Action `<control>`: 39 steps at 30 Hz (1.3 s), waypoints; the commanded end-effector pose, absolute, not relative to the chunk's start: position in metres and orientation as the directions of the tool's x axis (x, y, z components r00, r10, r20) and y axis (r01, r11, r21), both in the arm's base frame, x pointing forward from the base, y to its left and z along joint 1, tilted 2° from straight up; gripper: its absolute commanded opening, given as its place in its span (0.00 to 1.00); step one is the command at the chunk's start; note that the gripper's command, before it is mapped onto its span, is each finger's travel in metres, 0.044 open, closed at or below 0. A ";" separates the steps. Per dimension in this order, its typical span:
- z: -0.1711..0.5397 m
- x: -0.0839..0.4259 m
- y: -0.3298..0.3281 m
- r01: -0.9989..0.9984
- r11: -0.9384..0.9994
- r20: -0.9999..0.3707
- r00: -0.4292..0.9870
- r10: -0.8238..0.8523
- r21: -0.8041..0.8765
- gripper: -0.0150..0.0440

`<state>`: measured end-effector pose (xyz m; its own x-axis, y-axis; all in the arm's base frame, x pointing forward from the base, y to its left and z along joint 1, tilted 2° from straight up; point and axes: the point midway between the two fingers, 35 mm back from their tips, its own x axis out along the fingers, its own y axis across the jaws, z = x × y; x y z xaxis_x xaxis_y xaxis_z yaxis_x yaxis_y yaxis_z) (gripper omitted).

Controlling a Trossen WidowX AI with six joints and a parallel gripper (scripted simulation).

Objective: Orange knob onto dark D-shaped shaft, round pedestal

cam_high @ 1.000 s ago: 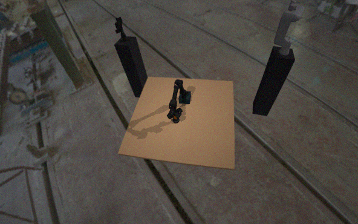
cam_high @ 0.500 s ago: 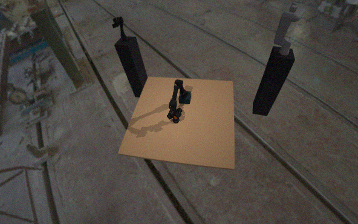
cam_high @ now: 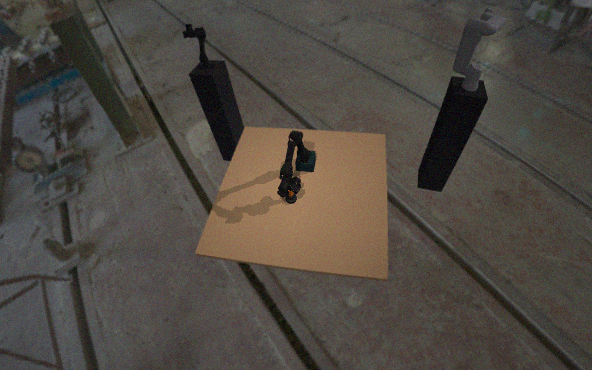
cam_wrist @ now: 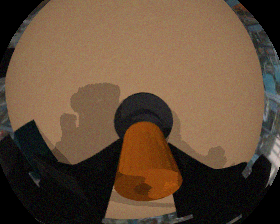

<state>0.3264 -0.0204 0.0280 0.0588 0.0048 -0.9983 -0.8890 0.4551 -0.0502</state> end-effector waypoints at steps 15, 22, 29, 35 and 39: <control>0.033 0.329 -0.020 -0.896 0.440 -0.998 0.063 0.008 -0.053 0.25; 0.032 0.333 -0.020 -0.966 0.252 -0.998 0.064 0.008 -0.060 0.25; 0.032 0.333 -0.020 -0.966 0.252 -0.998 0.064 0.008 -0.059 0.25; 0.030 0.331 -0.020 -0.966 0.252 -0.998 0.063 0.008 -0.059 0.25; 0.029 0.329 -0.020 -0.966 0.252 -0.998 0.063 0.008 -0.059 0.25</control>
